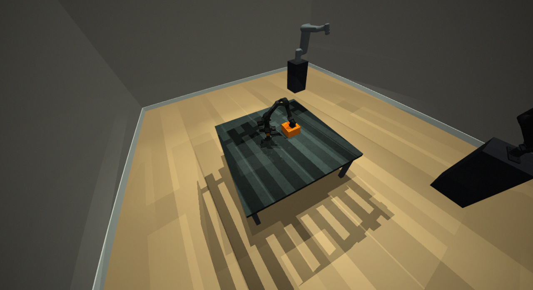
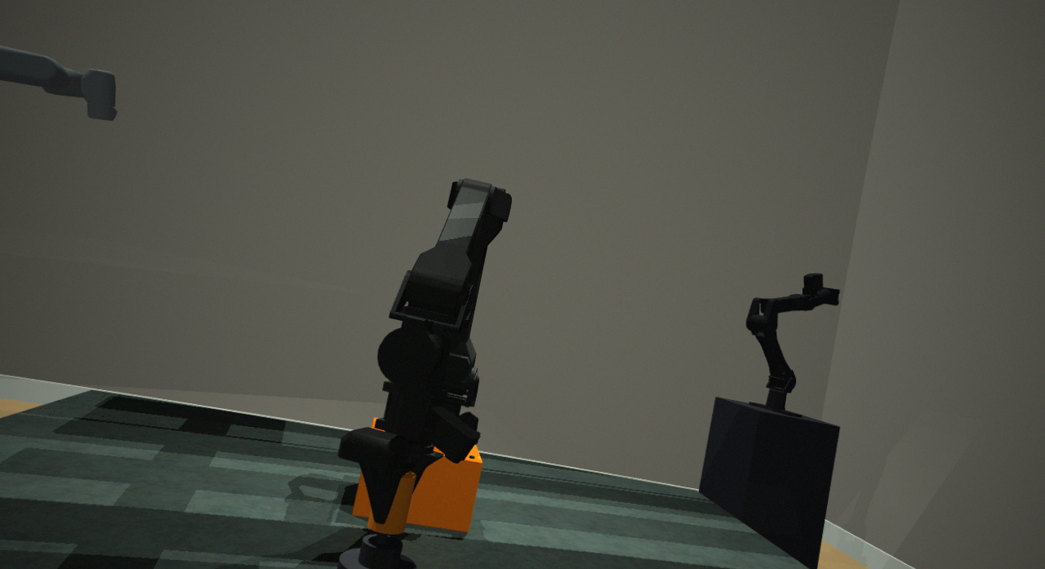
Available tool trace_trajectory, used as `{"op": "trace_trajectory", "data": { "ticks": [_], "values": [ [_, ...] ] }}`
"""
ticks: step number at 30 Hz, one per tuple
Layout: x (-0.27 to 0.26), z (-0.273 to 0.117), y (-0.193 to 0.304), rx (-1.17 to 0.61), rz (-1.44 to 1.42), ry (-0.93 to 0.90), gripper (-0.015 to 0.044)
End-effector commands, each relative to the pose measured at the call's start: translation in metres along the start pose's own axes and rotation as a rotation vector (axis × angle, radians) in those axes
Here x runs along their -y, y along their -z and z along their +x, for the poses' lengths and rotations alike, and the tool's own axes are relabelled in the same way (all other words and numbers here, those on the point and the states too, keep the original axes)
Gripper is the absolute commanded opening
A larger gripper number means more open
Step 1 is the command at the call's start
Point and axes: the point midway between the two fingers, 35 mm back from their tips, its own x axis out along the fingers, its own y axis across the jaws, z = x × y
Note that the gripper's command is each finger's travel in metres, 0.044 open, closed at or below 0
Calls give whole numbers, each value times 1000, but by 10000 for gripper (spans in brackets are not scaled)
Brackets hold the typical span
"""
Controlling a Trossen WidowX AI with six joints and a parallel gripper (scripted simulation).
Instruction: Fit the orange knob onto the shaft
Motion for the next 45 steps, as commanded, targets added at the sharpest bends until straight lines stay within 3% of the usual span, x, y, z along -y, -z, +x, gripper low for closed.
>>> {"op": "trace_trajectory", "data": {
  "ticks": [1,44,45],
  "values": [
    [0,1,0,-3,45,-2,0],
    [0,14,0,2,-12,1,0],
    [0,14,0,2,-12,1,26]
  ]
}}
